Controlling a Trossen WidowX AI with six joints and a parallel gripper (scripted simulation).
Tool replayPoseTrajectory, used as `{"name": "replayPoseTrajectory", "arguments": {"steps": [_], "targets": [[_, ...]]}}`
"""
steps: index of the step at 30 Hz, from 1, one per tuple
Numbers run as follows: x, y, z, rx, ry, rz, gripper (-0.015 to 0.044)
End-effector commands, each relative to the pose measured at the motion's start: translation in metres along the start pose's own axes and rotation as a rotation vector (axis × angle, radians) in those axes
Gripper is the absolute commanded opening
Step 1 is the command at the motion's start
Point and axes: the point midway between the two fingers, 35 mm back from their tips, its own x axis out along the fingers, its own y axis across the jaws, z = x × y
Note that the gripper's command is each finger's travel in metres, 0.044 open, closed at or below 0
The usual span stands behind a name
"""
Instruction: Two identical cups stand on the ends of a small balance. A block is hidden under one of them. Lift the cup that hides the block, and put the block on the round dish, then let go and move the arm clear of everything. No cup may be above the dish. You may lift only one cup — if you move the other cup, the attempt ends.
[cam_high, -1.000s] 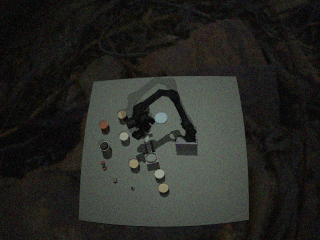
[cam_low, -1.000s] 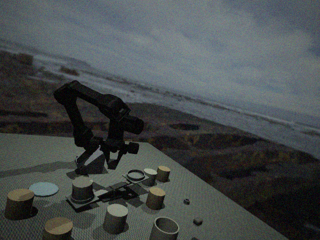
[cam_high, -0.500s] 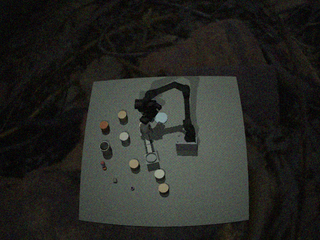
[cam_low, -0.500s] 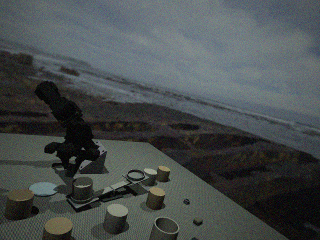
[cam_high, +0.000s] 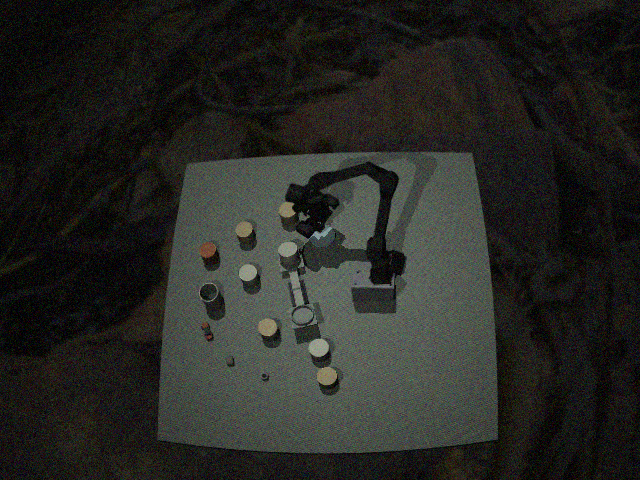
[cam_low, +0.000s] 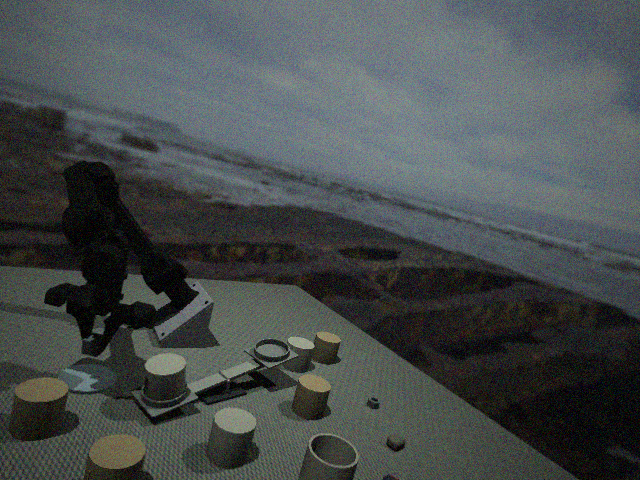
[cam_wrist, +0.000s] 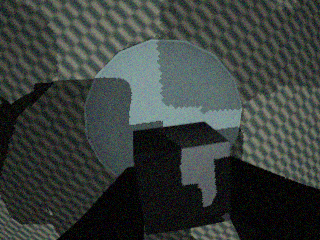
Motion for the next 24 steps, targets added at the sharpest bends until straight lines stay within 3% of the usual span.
{"name": "replayPoseTrajectory", "arguments": {"steps": [1, 7, 24], "targets": [[0.012, -0.002, -0.002, -0.006, 0.006, -0.005, 0.0], [0.037, -0.003, -0.002, -0.006, 0.003, -0.008, 0.0], [0.057, -0.003, -0.002, -0.006, 0.003, -0.009, 0.0]]}}
